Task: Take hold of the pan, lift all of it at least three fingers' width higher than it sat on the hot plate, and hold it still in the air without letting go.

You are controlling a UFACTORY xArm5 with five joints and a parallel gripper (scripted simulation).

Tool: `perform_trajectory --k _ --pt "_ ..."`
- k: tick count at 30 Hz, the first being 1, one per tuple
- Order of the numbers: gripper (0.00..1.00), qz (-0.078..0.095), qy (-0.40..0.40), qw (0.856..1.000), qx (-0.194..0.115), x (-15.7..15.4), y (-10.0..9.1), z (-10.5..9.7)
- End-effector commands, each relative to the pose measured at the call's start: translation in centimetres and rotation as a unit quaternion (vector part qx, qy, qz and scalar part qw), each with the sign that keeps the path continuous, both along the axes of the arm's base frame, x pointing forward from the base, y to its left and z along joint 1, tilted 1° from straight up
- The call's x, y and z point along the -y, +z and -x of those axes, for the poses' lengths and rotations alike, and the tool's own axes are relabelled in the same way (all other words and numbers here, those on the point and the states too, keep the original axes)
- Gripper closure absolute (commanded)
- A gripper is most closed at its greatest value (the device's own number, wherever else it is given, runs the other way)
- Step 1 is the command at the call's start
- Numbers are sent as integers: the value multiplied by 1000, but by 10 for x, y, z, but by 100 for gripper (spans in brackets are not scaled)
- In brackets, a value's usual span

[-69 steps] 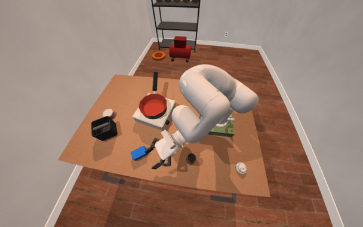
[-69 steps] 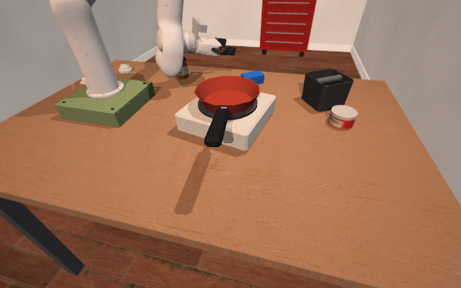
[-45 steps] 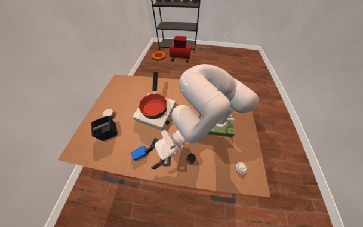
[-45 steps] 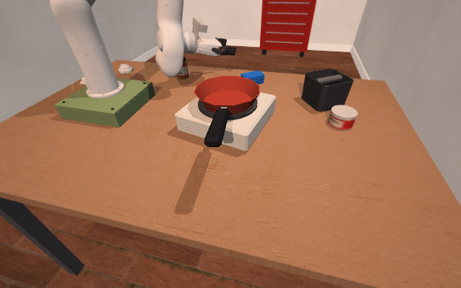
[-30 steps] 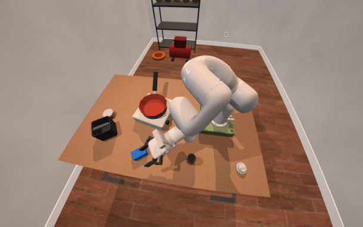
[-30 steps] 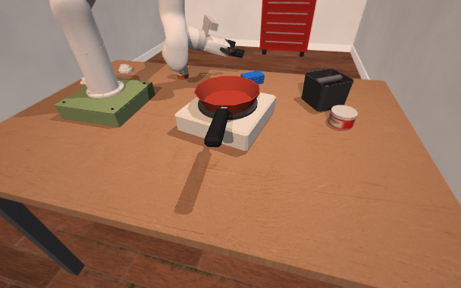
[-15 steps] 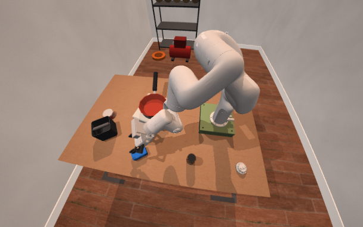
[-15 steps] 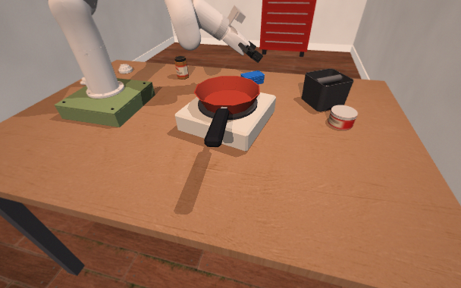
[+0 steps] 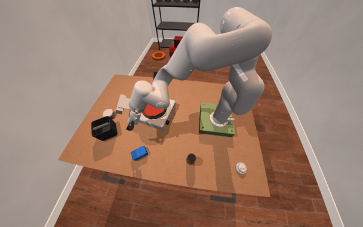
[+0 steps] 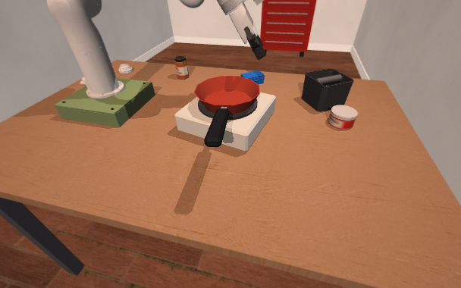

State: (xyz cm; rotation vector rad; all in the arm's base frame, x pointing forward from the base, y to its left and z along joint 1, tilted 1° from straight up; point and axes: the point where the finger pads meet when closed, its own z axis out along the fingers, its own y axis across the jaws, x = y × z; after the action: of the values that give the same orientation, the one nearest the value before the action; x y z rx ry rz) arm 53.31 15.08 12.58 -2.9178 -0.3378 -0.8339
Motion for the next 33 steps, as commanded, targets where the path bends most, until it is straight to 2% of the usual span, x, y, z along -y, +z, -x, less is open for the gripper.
perform_trajectory --k 1,5,14,16,18,23,24,25,27,31,33 --pt "0 21 -22 997 -70 34 21 9" --pt "0 29 -40 993 -107 59 37 23" --pt "0 41 -79 977 -196 112 81 72" --pt "0 41 -79 977 -196 112 81 72" --pt "0 43 -92 968 -228 130 99 96" --pt "0 44 -106 958 -263 146 118 124" --pt "0 39 -129 952 -274 155 123 130" --pt "0 26 -173 946 -275 164 119 122" --pt "0 20 -194 941 -275 168 117 118" --pt "0 -3 -270 923 -275 186 110 105" --pt "0 -3 -270 923 -275 186 110 105"
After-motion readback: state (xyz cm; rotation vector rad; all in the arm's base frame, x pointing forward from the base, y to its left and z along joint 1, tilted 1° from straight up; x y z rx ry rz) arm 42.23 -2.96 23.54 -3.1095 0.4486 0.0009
